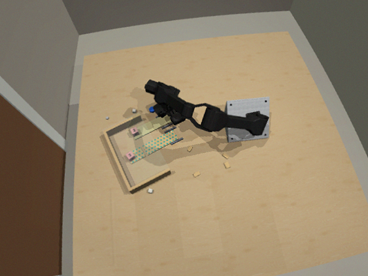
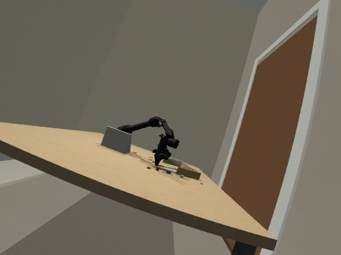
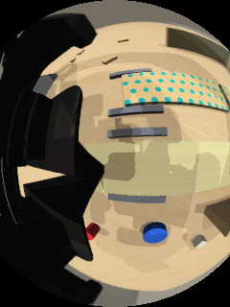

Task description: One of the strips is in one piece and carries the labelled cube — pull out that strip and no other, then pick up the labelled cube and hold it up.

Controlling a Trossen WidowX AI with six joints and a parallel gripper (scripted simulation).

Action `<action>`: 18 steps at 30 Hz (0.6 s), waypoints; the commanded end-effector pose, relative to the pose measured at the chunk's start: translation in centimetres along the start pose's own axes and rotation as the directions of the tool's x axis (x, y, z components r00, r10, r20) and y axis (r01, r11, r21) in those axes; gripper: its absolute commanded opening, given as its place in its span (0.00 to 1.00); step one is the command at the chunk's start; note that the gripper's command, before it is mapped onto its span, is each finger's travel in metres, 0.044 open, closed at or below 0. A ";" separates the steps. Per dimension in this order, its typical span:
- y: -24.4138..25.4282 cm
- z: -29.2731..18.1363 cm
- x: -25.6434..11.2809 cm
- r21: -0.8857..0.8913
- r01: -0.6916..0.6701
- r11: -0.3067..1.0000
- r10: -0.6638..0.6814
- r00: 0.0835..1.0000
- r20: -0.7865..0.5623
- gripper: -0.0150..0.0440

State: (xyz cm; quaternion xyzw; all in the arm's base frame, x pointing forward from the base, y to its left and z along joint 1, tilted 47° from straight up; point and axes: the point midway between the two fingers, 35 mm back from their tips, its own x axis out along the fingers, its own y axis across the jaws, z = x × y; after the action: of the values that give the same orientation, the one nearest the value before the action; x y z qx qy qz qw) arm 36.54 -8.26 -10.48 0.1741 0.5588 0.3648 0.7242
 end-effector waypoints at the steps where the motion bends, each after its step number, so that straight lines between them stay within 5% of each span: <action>1: 0.1 -1.2 0.4 0.006 -0.003 1.000 0.003 1.000 -0.021 0.25; 18: 0.1 -3.9 0.4 0.006 -0.003 1.000 0.003 1.000 -0.022 0.25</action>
State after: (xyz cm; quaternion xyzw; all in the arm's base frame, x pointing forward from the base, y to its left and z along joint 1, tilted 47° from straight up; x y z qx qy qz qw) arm 33.96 -8.77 -11.35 0.1743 0.5577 0.3644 0.7251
